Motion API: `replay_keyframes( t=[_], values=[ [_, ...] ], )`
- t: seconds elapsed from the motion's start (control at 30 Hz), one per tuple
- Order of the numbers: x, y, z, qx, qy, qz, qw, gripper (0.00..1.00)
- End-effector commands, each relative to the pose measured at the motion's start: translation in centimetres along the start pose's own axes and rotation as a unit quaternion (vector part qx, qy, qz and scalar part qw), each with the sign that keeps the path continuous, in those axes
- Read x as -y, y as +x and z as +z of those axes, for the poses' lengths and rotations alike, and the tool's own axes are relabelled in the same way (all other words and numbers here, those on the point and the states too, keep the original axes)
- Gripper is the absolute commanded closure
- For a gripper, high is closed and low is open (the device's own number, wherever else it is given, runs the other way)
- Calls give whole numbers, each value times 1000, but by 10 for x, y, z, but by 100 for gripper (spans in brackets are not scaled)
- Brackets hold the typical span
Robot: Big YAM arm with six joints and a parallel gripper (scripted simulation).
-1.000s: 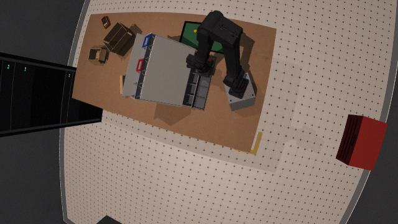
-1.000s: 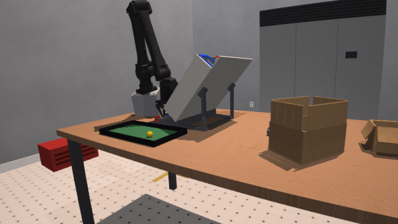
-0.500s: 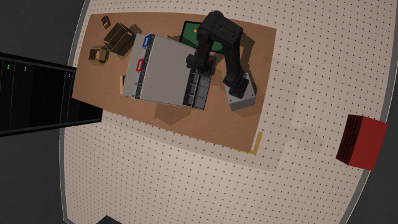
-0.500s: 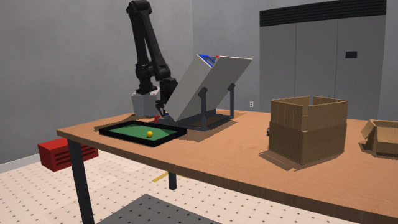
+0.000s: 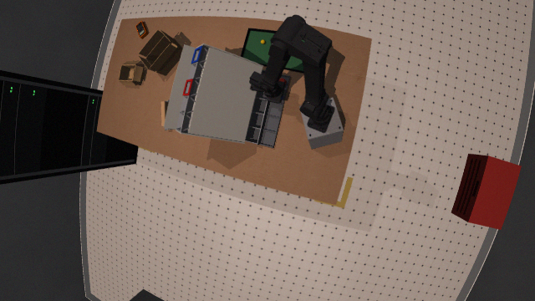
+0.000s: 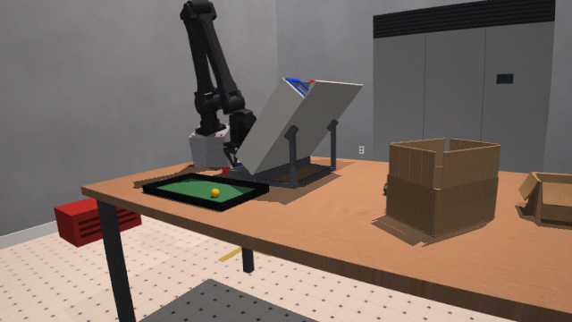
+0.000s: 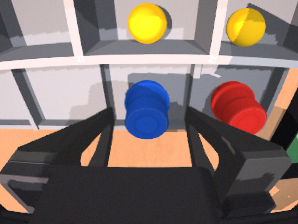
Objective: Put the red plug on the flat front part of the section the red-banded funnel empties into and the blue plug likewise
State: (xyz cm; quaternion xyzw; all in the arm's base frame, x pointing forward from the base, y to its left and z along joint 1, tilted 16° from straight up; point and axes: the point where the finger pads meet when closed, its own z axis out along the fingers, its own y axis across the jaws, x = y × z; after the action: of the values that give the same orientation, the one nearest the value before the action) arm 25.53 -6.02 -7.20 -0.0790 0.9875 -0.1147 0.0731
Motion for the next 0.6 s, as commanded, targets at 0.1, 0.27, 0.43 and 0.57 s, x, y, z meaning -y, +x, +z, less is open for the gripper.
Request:
replay_keyframes(
  t=[0.1, 0.27, 0.43, 0.57],
  values=[
    [-2, -4, -12, 5, 0, -1, 1000, 41],
    [-2, -6, -16, 7, 1, 0, 1000, 41],
    [0, -10, -23, 10, 2, 0, 1000, 41],
    [0, -12, -26, 12, 2, 1, 1000, 41]
  ],
)
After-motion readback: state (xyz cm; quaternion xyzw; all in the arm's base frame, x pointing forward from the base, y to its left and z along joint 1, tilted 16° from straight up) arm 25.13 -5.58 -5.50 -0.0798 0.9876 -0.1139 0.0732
